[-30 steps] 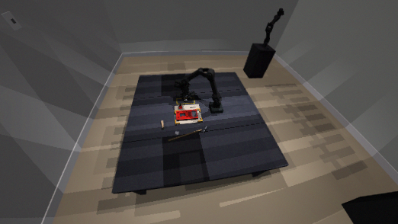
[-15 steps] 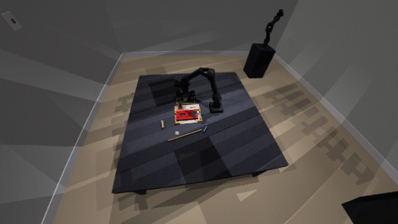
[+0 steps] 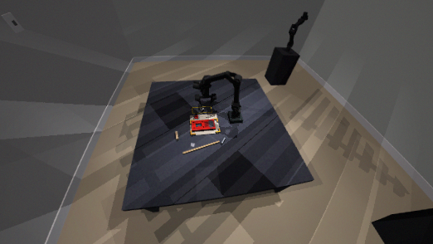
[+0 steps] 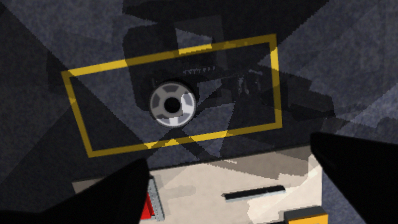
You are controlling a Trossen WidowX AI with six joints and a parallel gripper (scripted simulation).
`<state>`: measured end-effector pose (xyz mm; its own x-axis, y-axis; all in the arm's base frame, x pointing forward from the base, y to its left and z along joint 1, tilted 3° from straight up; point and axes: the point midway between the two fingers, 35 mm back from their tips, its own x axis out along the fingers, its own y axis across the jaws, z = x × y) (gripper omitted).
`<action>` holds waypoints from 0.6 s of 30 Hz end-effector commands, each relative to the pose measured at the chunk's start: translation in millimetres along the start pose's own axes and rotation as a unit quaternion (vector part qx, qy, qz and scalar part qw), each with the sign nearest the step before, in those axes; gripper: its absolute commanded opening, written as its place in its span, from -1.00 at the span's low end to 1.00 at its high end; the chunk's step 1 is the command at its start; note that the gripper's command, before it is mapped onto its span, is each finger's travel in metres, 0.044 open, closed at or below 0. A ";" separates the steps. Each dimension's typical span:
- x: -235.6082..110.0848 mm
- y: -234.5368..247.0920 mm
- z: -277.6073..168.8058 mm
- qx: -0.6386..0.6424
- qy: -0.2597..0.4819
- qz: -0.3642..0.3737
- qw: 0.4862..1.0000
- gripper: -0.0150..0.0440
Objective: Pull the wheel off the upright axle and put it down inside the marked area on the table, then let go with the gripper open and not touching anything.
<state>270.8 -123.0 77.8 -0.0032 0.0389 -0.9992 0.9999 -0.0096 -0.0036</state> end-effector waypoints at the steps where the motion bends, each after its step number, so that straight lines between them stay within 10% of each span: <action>1: -17.6 -26.8 -11.5 -0.003 -0.001 0.001 1.000 1.00; 18: -26.5 -46.2 -20.0 -0.004 -0.001 -0.001 1.000 1.00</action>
<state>226.1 -103.8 105.4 -0.0007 0.0380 -0.9993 1.0000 -0.0083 -0.0010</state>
